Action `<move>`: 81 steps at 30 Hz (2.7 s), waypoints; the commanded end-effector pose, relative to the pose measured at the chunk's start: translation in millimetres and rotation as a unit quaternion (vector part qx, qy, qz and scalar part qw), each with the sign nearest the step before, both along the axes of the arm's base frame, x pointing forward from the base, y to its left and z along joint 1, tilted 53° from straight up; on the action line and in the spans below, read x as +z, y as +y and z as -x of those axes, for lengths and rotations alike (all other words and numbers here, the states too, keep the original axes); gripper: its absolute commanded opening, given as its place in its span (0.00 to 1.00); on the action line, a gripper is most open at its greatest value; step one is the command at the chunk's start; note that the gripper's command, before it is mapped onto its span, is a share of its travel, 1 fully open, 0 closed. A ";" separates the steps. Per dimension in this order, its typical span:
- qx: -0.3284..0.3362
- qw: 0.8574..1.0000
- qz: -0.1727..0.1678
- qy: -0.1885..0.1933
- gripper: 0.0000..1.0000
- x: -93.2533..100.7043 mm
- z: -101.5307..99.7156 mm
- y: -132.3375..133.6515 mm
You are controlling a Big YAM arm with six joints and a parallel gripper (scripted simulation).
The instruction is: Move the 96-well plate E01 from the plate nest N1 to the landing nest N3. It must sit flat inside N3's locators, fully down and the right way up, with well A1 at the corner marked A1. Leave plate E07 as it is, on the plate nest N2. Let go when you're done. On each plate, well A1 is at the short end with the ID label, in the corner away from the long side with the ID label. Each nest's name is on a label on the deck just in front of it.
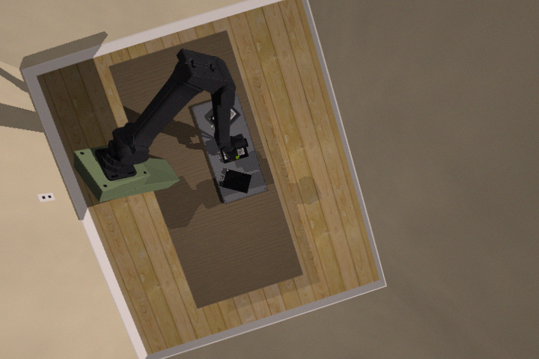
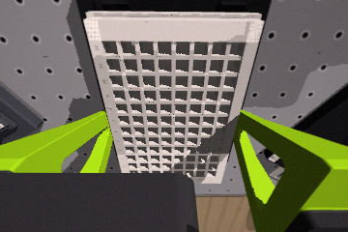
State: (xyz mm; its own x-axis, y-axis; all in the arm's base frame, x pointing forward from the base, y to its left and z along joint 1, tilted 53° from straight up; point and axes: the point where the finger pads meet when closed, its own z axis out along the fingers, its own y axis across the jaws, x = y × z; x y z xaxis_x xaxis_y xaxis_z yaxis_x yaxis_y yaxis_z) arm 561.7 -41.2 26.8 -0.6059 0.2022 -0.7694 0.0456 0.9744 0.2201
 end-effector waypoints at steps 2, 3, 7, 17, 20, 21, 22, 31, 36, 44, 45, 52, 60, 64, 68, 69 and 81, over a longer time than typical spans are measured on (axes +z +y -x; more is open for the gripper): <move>-0.002 1.000 -0.004 -0.005 0.00 -3.7 -6.9 4.2; 0.000 1.000 -0.004 -0.005 0.00 -4.7 -8.3 5.9; -0.001 1.000 -0.004 -0.009 0.00 -1.5 -9.9 5.0; -0.003 1.000 -0.001 -0.002 0.00 -5.9 -7.7 0.3; -0.003 1.000 -0.001 -0.002 0.00 -5.9 -7.7 0.4; -0.003 1.000 -0.001 -0.002 0.00 -5.9 -7.7 0.4; -0.003 1.000 -0.001 -0.002 0.00 -5.9 -7.7 0.4; -0.001 1.000 -0.004 -0.009 0.00 -2.5 -11.8 6.7; -0.002 1.000 -0.004 -0.006 0.00 -7.7 -14.3 5.0; -0.001 1.000 -0.004 -0.005 0.00 -7.8 -11.7 6.8; -0.001 1.000 -0.004 -0.004 0.00 -9.1 -12.0 6.9; -0.001 1.000 -0.004 -0.008 0.00 -6.5 -17.1 6.3; -0.002 1.000 -0.005 0.004 0.00 -18.4 -9.2 6.7; -0.001 1.000 -0.004 -0.003 0.00 -12.5 -12.7 7.3; -0.001 1.000 -0.004 -0.001 0.00 -15.6 -14.6 7.1; -0.001 1.000 -0.004 -0.002 0.00 -14.8 -15.5 6.8; -0.001 1.000 -0.004 -0.008 0.00 -9.4 -20.0 6.4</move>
